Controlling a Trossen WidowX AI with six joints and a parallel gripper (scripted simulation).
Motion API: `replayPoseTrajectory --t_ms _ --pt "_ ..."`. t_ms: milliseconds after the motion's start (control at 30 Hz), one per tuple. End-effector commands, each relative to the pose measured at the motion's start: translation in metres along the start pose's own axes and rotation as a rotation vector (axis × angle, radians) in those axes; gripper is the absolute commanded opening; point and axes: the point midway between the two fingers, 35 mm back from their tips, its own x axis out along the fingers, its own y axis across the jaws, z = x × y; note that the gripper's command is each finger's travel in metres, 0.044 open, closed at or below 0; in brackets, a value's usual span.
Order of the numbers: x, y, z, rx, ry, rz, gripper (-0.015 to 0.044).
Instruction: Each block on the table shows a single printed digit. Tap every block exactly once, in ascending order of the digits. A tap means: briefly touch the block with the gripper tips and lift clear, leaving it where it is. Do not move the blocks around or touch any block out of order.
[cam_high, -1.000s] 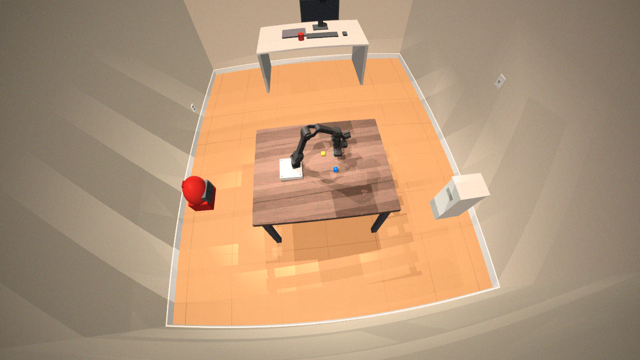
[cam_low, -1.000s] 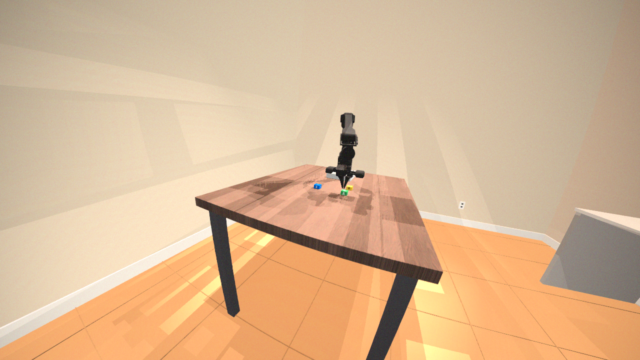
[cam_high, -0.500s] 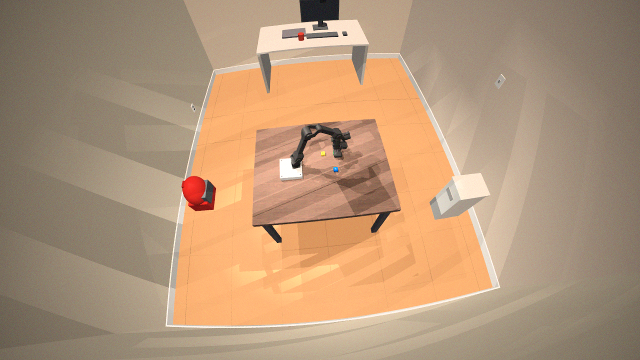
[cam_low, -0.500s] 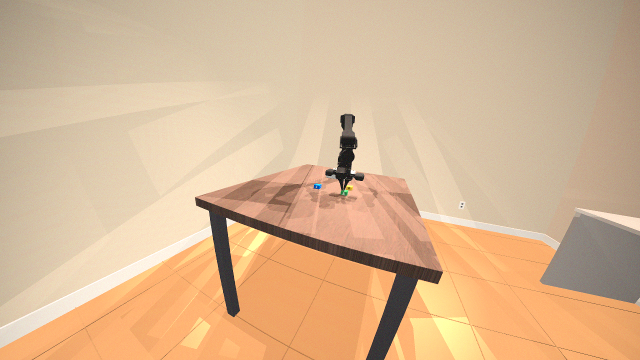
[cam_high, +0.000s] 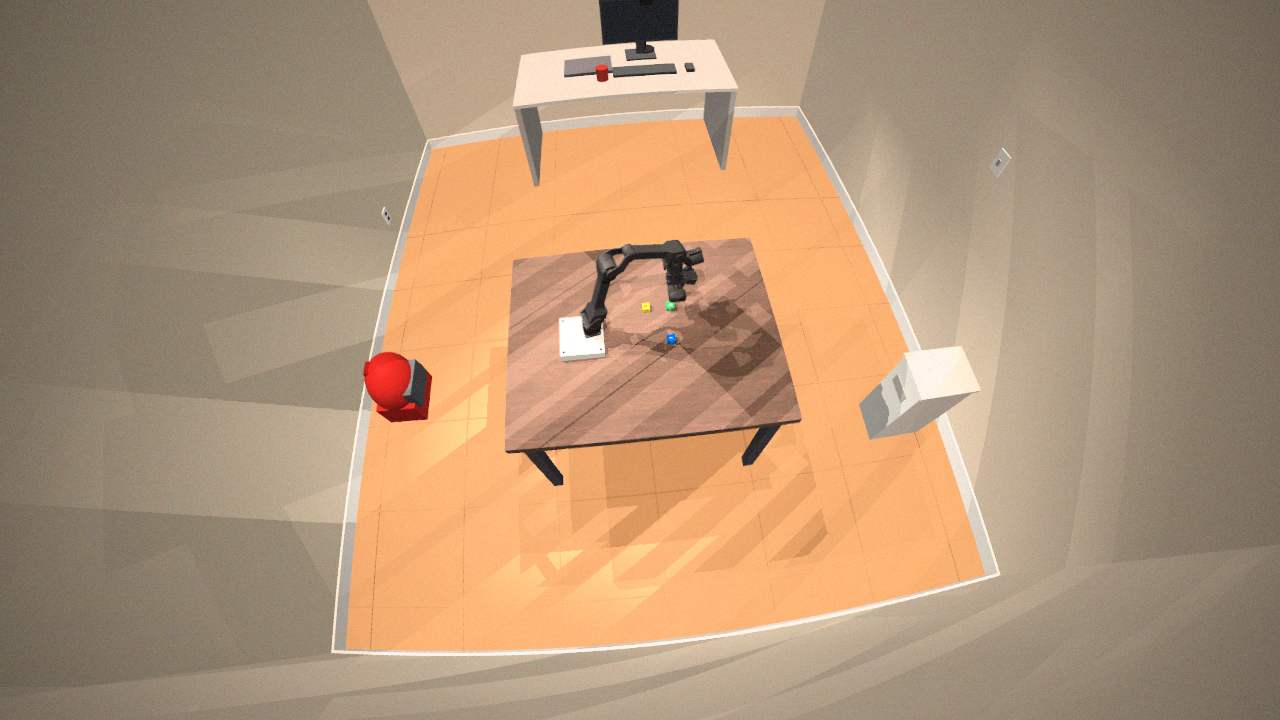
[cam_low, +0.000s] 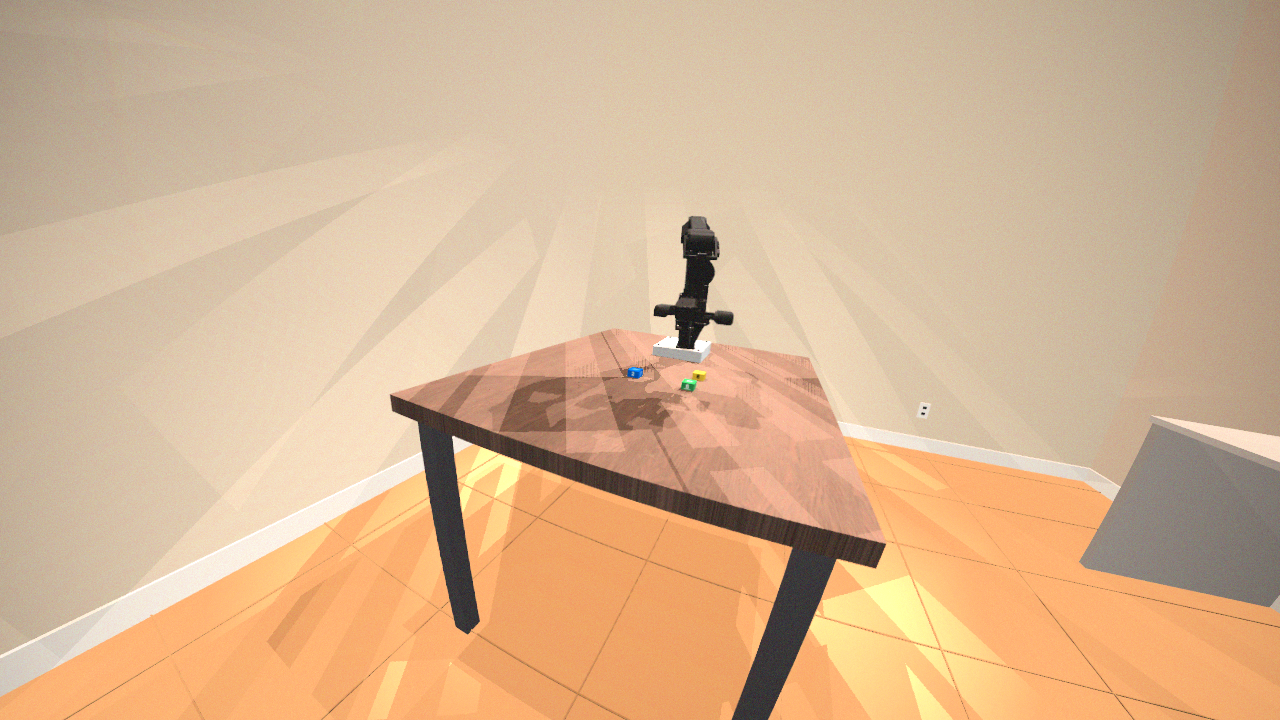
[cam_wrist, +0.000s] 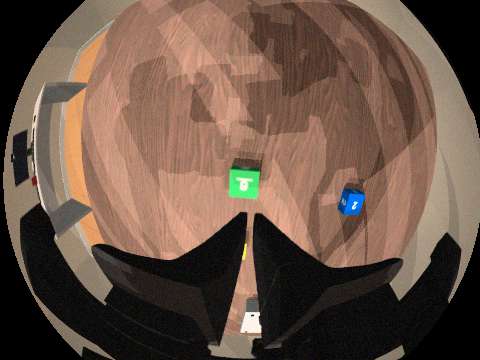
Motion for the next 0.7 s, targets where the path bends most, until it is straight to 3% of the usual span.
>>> replayPoseTrajectory --t_ms 0,200,500,667 --pt "-0.021 -0.001 -0.003 0.007 0.000 -0.003 0.0020" --pt "-0.022 0.002 -0.010 0.007 0.001 -0.003 0.0020" --pt "-0.020 0.018 -0.114 0.007 0.012 -0.001 0.0020" --pt "-0.020 0.018 -0.116 0.007 0.012 -0.001 0.0020"
